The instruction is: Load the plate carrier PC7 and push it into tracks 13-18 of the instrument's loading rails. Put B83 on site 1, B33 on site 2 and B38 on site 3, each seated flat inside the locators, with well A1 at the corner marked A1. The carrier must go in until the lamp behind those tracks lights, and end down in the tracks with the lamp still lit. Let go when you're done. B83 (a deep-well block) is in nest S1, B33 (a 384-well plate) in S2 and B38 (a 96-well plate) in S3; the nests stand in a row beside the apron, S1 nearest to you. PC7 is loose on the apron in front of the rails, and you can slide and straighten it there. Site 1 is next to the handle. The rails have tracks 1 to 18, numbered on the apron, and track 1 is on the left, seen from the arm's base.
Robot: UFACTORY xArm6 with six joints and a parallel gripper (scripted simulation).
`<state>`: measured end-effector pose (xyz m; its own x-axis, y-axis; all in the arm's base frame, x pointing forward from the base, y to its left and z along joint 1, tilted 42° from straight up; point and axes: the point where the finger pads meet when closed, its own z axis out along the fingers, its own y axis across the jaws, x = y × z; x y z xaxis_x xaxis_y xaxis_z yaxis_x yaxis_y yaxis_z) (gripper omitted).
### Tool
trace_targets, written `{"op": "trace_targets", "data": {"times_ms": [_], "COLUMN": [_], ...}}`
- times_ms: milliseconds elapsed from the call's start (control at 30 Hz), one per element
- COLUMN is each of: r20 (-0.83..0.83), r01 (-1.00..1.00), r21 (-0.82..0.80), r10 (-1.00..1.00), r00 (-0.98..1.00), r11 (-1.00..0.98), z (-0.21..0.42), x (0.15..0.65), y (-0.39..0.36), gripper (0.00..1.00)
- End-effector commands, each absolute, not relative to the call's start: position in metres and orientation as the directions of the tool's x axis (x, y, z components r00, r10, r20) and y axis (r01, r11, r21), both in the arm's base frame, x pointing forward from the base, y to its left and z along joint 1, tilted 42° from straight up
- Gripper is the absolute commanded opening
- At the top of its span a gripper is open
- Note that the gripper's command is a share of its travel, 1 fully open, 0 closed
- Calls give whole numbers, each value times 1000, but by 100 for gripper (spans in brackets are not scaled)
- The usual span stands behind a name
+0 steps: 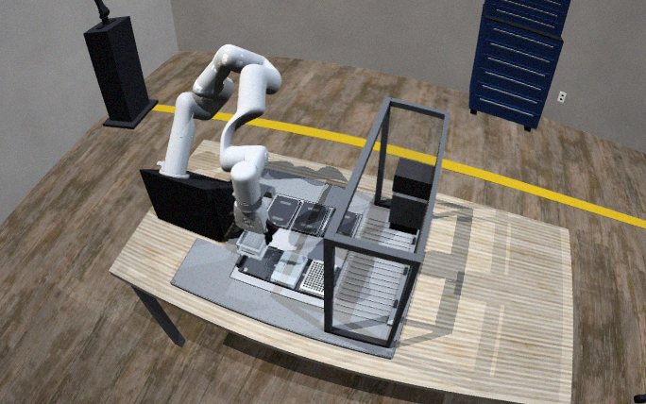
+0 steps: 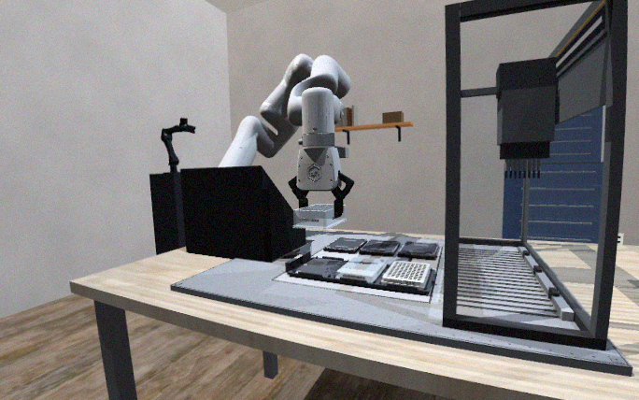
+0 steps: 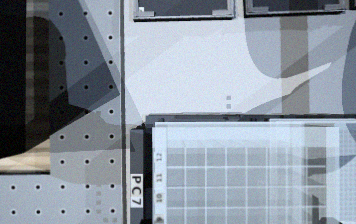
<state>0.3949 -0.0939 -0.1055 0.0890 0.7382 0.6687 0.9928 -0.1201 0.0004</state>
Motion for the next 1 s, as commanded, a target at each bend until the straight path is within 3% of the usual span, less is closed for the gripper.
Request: {"op": "trace_targets", "data": {"times_ms": [0, 967], "r20": [667, 667], "r01": [993, 993], "r21": [4, 4], "r10": [740, 740], "r00": [88, 88], "r11": [-122, -122], "z": [-109, -141], "x": [397, 400], "y": [-92, -63], "gripper": [0, 0]}}
